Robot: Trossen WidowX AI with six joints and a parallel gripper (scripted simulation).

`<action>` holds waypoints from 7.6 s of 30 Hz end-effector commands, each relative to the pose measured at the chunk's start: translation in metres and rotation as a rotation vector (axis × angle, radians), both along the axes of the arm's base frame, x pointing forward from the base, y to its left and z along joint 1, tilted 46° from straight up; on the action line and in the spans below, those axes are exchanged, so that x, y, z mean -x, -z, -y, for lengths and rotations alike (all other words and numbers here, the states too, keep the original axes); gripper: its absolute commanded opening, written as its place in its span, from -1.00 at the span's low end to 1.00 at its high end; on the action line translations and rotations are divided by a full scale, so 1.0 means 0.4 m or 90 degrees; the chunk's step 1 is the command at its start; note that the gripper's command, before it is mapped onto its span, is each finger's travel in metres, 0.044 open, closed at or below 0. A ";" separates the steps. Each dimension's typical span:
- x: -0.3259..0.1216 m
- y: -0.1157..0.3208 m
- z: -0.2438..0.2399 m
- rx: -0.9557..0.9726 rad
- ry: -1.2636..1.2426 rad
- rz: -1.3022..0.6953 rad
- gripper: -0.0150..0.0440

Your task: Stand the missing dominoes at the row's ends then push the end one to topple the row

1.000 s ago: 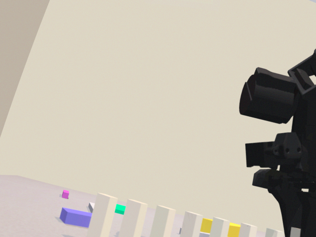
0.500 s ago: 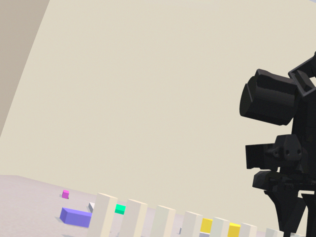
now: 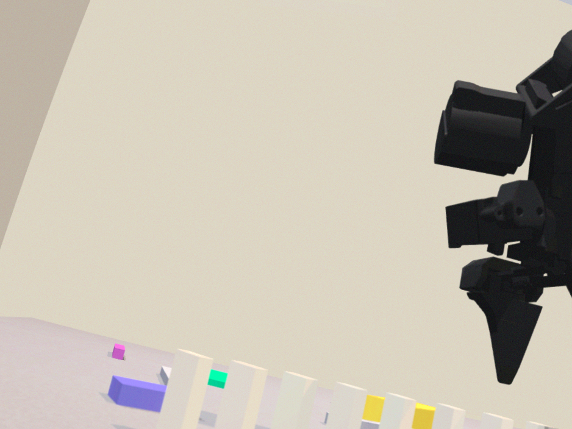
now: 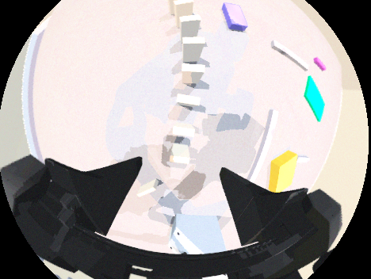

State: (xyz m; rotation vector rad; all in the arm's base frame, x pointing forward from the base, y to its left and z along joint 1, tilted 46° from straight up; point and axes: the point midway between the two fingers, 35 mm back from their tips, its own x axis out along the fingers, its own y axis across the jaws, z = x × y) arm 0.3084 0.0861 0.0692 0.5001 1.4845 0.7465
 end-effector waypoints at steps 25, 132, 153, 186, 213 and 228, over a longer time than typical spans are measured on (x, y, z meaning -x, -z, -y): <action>0.238 -0.081 -0.015 0.030 0.382 -0.387 1.00; 0.298 -0.434 -0.128 0.038 -0.017 0.044 -0.41; 0.222 -0.322 -0.194 0.210 -0.046 0.335 -0.41; 0.200 -0.386 -0.324 0.175 0.198 0.743 -0.41; 0.335 -0.439 -0.257 -0.048 0.560 0.778 -0.41; 0.396 -0.406 -0.170 -0.144 0.723 0.676 -0.41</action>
